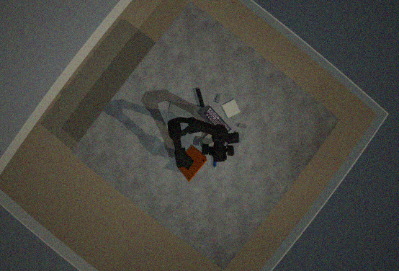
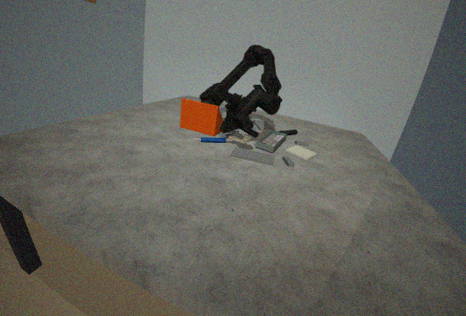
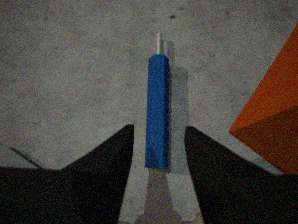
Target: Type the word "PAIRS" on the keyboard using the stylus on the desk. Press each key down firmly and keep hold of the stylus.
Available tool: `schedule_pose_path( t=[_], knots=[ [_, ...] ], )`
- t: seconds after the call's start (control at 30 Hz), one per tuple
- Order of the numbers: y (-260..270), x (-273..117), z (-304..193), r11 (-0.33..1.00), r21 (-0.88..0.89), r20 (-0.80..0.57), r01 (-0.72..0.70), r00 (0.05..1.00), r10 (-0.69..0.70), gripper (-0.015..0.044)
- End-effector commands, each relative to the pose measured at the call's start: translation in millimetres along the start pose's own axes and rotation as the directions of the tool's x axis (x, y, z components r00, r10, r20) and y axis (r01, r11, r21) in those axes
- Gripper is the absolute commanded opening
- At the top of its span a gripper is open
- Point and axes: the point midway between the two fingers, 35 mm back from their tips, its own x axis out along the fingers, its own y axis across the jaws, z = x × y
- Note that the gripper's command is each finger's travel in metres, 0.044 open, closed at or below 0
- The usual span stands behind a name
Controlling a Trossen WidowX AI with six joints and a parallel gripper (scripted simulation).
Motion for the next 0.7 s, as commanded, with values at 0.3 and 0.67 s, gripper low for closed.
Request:
schedule_pose_path(
  t=[0.3,0.67],
  knots=[
    [-0.3,7.2,-6.1,1.000,0.003,-0.002,0.005,1.000,-0.005,0.0150],
    [-0.6,12.5,-10.3,1.000,0.003,-0.003,0.006,1.000,-0.006,0.0150]
  ],
)
